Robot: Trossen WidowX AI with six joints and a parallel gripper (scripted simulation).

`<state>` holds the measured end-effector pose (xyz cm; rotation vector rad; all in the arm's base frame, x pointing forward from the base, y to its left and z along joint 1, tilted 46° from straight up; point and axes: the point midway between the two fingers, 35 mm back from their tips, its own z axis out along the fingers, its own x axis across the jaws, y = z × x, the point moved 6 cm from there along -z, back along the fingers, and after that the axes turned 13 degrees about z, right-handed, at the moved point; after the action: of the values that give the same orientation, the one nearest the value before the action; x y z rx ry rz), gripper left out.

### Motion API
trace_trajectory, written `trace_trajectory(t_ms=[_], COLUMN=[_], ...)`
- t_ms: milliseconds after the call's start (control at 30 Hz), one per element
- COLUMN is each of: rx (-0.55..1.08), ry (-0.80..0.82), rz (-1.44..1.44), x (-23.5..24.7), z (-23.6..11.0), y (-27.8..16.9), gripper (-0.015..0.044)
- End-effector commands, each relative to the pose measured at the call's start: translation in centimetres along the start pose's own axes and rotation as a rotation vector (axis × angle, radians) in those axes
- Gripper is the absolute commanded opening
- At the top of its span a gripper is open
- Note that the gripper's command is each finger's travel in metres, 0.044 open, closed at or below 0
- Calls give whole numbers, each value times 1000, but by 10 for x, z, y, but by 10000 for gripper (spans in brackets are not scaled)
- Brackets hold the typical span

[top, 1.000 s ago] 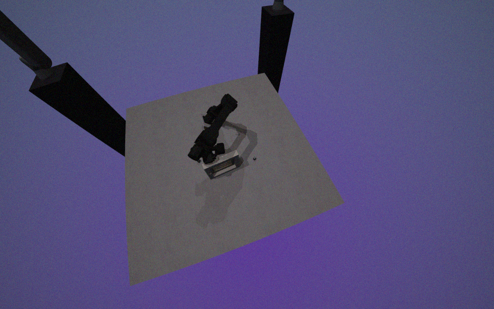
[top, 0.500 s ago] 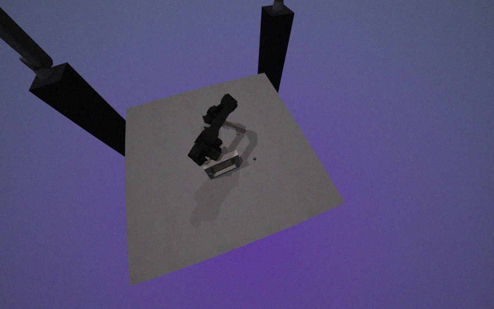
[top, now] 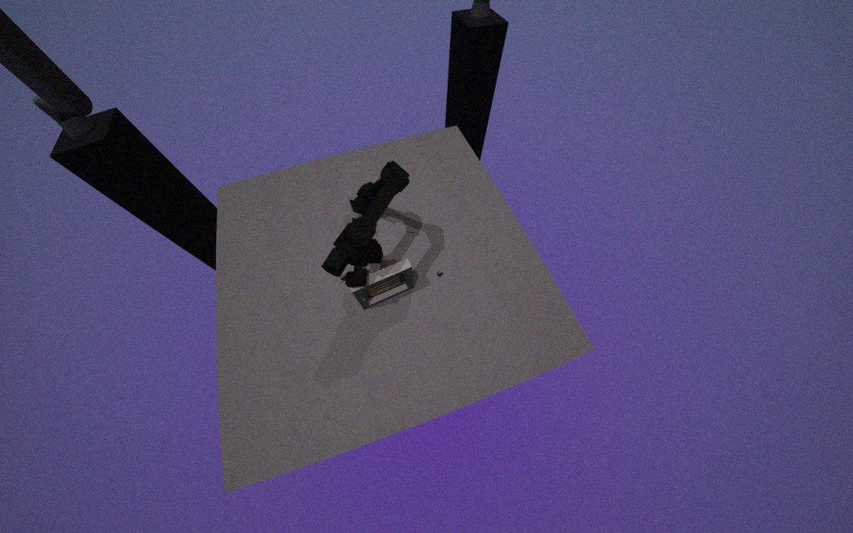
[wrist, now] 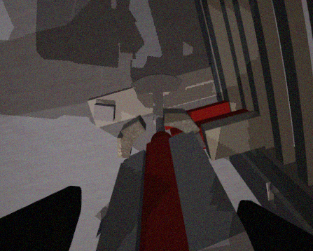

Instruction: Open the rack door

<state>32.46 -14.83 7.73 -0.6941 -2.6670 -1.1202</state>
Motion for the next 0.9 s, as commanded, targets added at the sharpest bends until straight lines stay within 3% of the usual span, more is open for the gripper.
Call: trace_trajectory(t_ms=[0,267,667,867], rx=[-7,-8,-8,-8], ry=[4,3,3,3], rz=[-179,-542,-550,-550], x=[-1,-1,-1,-1], z=[4,4,4,4], y=[5,5,5,5], gripper=[294,294,294,254])
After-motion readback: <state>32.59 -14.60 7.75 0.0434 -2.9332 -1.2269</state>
